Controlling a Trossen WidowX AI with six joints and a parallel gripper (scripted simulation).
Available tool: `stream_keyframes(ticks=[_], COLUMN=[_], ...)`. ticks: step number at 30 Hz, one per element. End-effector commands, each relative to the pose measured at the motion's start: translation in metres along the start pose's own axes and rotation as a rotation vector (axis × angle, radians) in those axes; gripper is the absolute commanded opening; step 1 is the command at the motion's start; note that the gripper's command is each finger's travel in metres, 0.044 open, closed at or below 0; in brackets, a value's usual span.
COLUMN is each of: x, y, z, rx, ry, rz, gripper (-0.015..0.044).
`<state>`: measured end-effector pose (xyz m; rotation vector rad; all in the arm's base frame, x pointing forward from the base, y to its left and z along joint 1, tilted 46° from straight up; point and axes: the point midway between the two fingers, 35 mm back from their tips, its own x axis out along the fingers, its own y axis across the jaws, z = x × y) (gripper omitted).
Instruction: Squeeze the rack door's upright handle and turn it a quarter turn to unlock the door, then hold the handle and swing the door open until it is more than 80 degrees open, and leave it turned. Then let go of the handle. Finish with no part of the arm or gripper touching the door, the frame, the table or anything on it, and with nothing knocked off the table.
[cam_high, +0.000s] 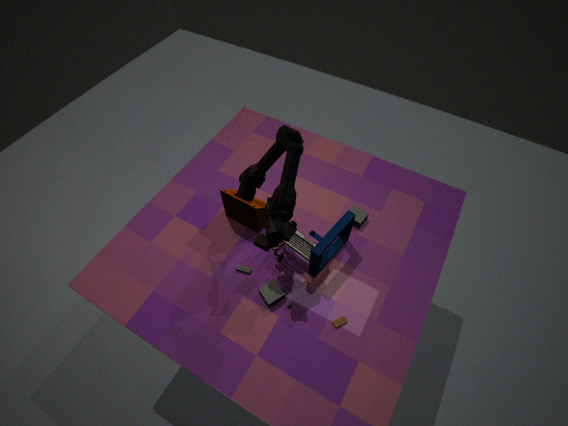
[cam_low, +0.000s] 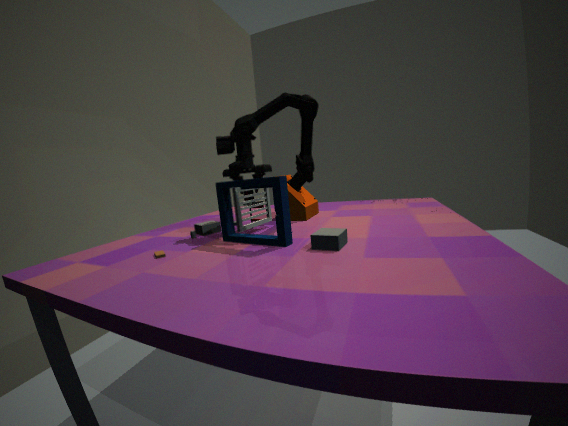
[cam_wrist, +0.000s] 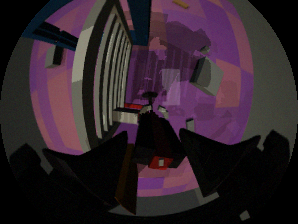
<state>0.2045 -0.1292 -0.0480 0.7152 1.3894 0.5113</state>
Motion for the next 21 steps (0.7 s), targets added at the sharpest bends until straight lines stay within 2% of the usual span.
stream_keyframes(ticks=[1, 21], x=[-0.006, -0.039], y=[-0.001, -0.002], z=[0.001, 0.001], rx=[-0.004, -0.004], ry=[-0.001, -0.001], rz=[-0.005, -0.006], gripper=[0.0298, 0.0298])
